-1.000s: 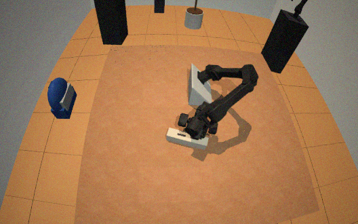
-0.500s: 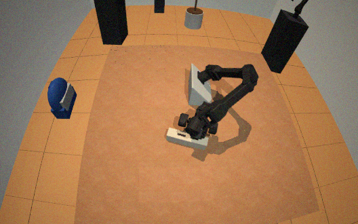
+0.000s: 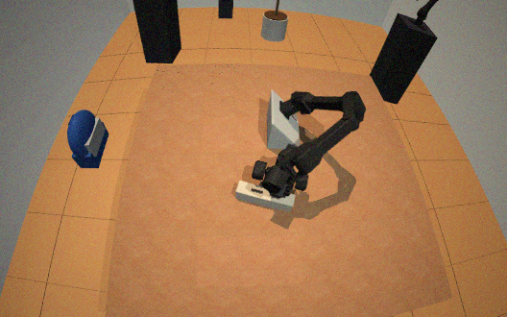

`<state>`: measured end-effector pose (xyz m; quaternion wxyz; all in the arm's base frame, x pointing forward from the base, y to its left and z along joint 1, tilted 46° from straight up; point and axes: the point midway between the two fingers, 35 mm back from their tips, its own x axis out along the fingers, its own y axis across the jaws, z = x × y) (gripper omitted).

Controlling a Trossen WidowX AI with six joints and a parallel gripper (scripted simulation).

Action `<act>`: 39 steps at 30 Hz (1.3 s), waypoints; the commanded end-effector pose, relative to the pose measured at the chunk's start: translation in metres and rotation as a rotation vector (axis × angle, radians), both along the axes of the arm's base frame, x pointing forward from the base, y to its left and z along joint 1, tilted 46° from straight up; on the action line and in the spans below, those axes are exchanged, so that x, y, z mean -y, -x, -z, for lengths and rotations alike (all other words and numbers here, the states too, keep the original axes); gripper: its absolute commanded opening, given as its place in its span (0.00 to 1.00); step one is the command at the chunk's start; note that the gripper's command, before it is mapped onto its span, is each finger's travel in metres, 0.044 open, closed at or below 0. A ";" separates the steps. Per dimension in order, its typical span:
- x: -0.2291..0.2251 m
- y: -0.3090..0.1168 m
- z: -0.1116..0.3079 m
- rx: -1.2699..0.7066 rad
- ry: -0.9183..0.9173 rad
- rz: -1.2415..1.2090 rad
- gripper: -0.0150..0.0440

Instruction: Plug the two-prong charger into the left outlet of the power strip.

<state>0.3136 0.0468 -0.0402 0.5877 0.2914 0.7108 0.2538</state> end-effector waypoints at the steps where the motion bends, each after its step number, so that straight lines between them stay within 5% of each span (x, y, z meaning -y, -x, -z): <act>1: 0.000 -0.003 -0.001 0.002 -0.002 0.005 0.25; 39: 0.000 -0.010 -0.001 0.002 -0.002 0.005 0.25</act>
